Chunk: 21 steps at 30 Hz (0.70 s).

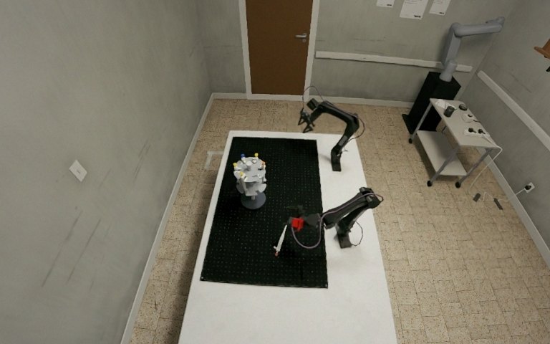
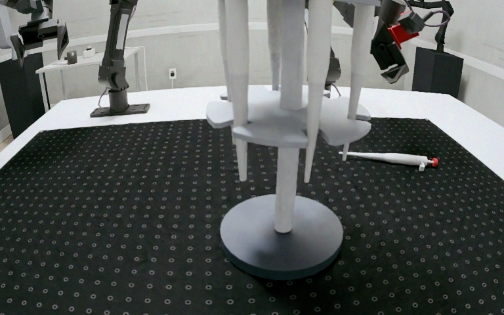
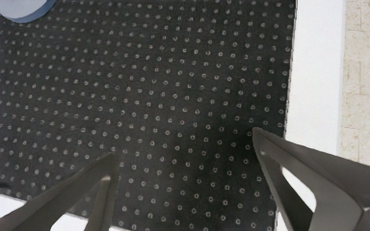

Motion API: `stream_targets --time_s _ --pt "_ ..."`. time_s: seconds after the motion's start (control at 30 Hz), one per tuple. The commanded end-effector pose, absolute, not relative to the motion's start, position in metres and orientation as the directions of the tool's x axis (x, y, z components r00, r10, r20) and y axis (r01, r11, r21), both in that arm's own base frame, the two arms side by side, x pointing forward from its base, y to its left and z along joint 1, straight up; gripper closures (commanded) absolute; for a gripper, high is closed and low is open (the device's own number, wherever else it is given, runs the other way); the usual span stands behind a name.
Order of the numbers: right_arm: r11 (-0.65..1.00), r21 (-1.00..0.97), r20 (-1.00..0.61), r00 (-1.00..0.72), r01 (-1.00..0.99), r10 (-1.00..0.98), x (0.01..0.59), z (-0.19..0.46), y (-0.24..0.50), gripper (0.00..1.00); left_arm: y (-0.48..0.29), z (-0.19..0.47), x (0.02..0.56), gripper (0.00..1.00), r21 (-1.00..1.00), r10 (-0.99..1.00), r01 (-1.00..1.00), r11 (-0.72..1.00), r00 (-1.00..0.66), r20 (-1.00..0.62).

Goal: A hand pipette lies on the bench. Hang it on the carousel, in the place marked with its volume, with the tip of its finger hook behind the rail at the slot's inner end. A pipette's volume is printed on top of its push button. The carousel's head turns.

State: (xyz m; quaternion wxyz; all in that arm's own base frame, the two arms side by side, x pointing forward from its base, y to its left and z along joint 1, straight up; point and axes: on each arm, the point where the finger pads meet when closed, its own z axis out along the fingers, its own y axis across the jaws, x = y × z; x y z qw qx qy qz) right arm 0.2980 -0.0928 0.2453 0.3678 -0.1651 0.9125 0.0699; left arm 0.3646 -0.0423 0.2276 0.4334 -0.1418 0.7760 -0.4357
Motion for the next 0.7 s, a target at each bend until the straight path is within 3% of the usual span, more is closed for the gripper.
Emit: stream_targets --time_s 0.0,0.3,0.67 --pt "0.935 -0.009 -0.711 -0.655 -0.355 -0.255 0.302 0.253 -0.096 0.00 -0.029 0.242 0.346 0.00 -0.647 -0.362 0.235 0.726 -0.669 -0.649" --pt "0.935 -0.009 -0.711 -0.655 -0.355 -0.255 0.302 0.253 -0.096 0.00 0.021 0.247 0.329 0.00 -0.499 -0.234 0.268 0.824 -0.642 -0.730" --pt "0.935 -0.009 -0.711 -0.655 -0.355 -0.255 0.302 0.253 -0.096 0.00 0.053 0.253 0.315 0.00 -0.145 0.119 0.375 0.916 -0.597 -0.793"
